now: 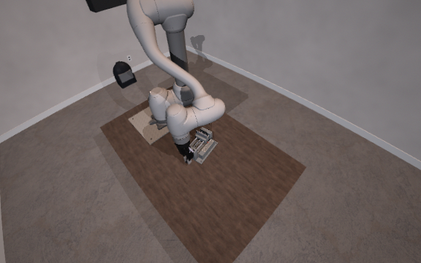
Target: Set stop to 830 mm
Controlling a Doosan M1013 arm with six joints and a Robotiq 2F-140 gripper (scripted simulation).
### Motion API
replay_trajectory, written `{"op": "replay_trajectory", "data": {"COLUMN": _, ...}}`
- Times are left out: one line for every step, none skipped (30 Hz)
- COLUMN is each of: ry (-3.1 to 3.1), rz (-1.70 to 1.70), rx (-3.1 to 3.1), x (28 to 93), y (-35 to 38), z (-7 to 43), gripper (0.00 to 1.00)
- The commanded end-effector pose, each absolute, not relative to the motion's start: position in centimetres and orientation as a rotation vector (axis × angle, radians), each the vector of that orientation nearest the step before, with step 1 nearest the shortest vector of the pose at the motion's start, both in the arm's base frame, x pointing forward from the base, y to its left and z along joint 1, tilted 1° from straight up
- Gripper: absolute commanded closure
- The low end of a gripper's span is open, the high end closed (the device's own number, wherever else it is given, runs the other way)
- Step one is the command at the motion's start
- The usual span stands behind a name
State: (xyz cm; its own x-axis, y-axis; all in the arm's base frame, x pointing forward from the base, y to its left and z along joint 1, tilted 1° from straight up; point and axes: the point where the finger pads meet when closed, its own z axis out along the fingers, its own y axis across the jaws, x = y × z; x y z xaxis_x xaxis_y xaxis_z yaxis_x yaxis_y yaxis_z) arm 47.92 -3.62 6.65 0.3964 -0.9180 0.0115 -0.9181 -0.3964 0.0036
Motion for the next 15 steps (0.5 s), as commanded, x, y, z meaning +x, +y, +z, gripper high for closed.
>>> {"op": "replay_trajectory", "data": {"ry": -1.721, "rz": 0.012, "rx": 2.618, "x": 47.96, "y": -3.60, "z": 6.76, "gripper": 0.96}}
{"op": "replay_trajectory", "data": {"ry": -1.721, "rz": 0.012, "rx": 2.618, "x": 47.97, "y": -3.59, "z": 6.77, "gripper": 0.96}}
{"op": "replay_trajectory", "data": {"ry": -1.721, "rz": 0.012, "rx": 2.618, "x": 47.97, "y": -3.59, "z": 6.79, "gripper": 0.96}}
{"op": "replay_trajectory", "data": {"ry": -1.721, "rz": 0.012, "rx": 2.618, "x": 47.97, "y": -3.59, "z": 6.79, "gripper": 0.96}}
{"op": "replay_trajectory", "data": {"ry": -1.721, "rz": 0.012, "rx": 2.618, "x": 47.97, "y": -3.59, "z": 6.79, "gripper": 0.96}}
{"op": "replay_trajectory", "data": {"ry": -1.721, "rz": 0.012, "rx": 2.618, "x": 47.98, "y": -3.59, "z": 6.80, "gripper": 0.96}}
{"op": "replay_trajectory", "data": {"ry": -1.721, "rz": 0.012, "rx": 2.618, "x": 47.98, "y": -3.59, "z": 6.81, "gripper": 0.96}}
{"op": "replay_trajectory", "data": {"ry": -1.721, "rz": 0.012, "rx": 2.618, "x": 47.99, "y": -3.58, "z": 6.82, "gripper": 0.96}}
{"op": "replay_trajectory", "data": {"ry": -1.721, "rz": 0.012, "rx": 2.618, "x": 47.99, "y": -3.58, "z": 6.83, "gripper": 0.96}}
{"op": "replay_trajectory", "data": {"ry": -1.721, "rz": 0.012, "rx": 2.618, "x": 48.00, "y": -3.58, "z": 6.84, "gripper": 0.96}}
{"op": "replay_trajectory", "data": {"ry": -1.721, "rz": 0.012, "rx": 2.618, "x": 48.00, "y": -3.58, "z": 6.85, "gripper": 0.96}}
{"op": "replay_trajectory", "data": {"ry": -1.721, "rz": 0.012, "rx": 2.618, "x": 48.00, "y": -3.58, "z": 6.86, "gripper": 0.96}}
{"op": "replay_trajectory", "data": {"ry": -1.721, "rz": 0.012, "rx": 2.618, "x": 48.01, "y": -3.58, "z": 6.86, "gripper": 0.96}}
{"op": "replay_trajectory", "data": {"ry": -1.721, "rz": 0.012, "rx": 2.618, "x": 48.01, "y": -3.58, "z": 6.87, "gripper": 0.96}}
{"op": "replay_trajectory", "data": {"ry": -1.721, "rz": 0.012, "rx": 2.618, "x": 48.01, "y": -3.57, "z": 6.87, "gripper": 0.96}}
